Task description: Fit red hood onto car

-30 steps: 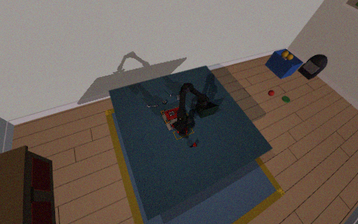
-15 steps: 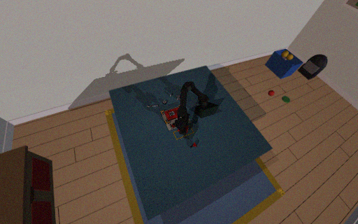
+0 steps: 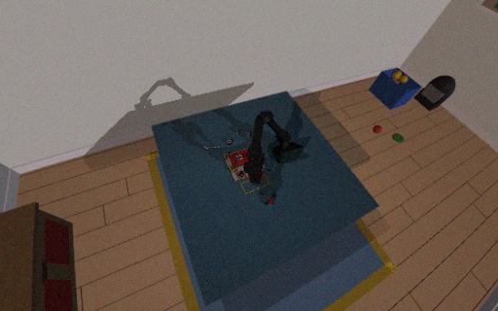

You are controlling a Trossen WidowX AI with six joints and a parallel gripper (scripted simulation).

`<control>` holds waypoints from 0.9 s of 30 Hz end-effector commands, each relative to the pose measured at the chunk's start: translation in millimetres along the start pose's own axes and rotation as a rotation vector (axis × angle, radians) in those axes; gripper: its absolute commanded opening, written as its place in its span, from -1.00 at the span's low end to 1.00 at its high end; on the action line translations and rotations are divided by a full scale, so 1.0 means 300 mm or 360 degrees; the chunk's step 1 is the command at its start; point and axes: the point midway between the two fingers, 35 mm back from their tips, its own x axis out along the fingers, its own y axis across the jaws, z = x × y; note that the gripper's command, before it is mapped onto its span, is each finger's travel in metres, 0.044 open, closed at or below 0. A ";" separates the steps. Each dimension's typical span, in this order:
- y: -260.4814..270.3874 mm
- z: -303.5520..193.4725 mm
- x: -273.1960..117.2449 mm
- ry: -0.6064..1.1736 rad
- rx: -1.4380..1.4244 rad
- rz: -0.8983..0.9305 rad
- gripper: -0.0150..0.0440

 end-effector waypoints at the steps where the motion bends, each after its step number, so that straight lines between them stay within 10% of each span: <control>1: 0.003 0.002 -0.034 0.0001 0.0011 0.0011 -0.49; 27: -0.270 0.320 -0.040 0.0044 -0.0557 0.0033 -0.49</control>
